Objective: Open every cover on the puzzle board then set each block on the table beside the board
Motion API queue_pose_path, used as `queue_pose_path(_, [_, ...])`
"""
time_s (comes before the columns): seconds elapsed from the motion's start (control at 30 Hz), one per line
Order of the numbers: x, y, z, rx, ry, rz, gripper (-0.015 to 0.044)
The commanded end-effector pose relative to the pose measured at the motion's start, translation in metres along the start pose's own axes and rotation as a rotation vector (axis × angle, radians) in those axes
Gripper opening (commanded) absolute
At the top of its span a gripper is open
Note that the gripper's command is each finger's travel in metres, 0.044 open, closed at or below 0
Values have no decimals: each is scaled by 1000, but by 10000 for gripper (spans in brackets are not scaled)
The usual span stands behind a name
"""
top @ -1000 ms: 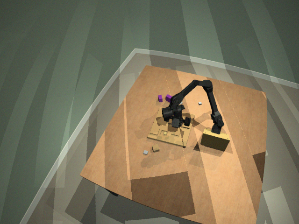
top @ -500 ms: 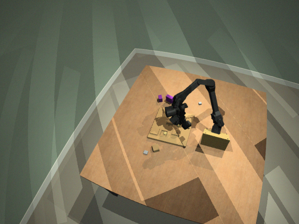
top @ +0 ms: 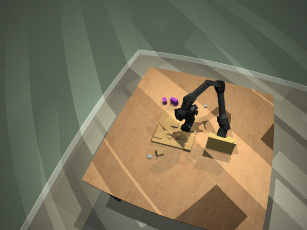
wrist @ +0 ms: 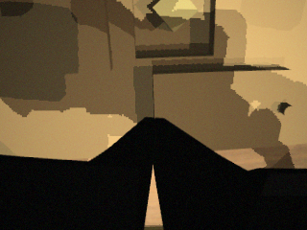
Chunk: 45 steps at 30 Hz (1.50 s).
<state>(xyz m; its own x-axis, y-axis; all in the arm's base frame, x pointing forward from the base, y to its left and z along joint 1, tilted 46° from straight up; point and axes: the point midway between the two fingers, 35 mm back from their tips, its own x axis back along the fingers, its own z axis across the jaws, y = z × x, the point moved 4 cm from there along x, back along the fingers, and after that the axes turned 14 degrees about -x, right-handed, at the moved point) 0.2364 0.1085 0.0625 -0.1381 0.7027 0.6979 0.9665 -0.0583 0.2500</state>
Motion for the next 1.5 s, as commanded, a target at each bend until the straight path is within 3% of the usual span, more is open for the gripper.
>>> queue_pose_path(0.0, [2, -24, -20, -803, -7, 10, 0])
queue_pose_path(0.33, [1, -39, -34, -1435, -12, 8, 0])
queue_pose_path(1.47, [-5, -39, -33, -1441, -12, 9, 0])
